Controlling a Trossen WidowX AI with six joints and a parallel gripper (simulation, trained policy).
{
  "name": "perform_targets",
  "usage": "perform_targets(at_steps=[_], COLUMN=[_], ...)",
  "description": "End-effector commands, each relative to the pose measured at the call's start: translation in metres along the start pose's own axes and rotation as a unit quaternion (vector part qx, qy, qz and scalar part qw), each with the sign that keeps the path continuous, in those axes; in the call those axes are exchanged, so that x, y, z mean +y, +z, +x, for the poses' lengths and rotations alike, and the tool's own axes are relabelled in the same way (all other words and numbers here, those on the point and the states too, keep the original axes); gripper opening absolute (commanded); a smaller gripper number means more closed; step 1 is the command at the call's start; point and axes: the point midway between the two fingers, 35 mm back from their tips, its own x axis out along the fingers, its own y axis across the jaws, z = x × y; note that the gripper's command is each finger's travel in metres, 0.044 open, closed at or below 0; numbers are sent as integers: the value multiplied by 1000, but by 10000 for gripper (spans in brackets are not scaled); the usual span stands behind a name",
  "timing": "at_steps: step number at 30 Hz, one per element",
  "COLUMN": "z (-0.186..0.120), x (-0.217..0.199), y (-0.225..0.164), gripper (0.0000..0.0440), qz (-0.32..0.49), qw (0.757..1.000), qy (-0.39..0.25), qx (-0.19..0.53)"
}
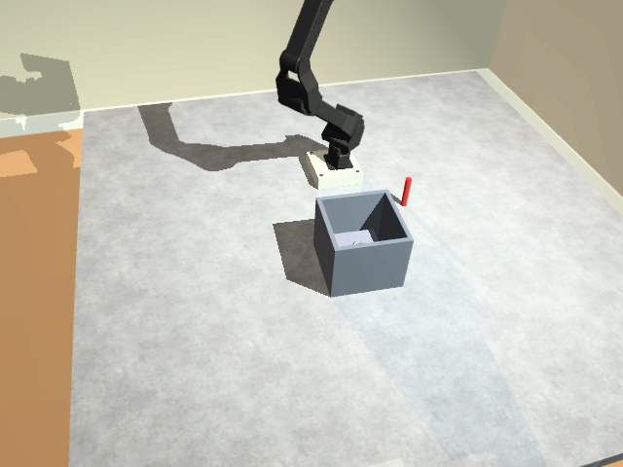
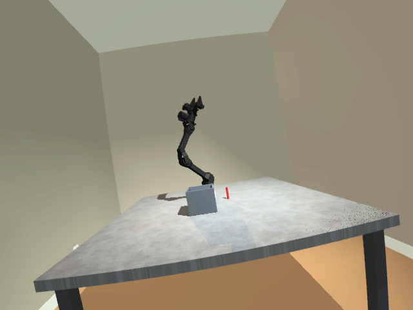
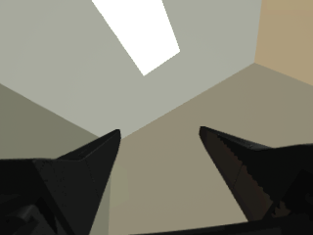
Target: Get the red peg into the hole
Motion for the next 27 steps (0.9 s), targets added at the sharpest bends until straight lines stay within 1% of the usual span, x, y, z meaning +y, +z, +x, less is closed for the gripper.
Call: perform_targets(at_steps=[1, 2, 7, 15, 21, 27], z=[0, 1, 1, -7, -23, -46], x=[1, 2, 4, -22, -59, -101], y=[-7, -15, -63, -150, -199, -235], gripper=[425, 440, 440, 440, 440, 440], qz=[-4, -7, -16, -12, 3, 23], qw=[1000, 1000, 996, 975, 948, 913], qy=[0, 0, -15, -88, -172, -265], qx=[11, 21, 90, 205, 267, 309])
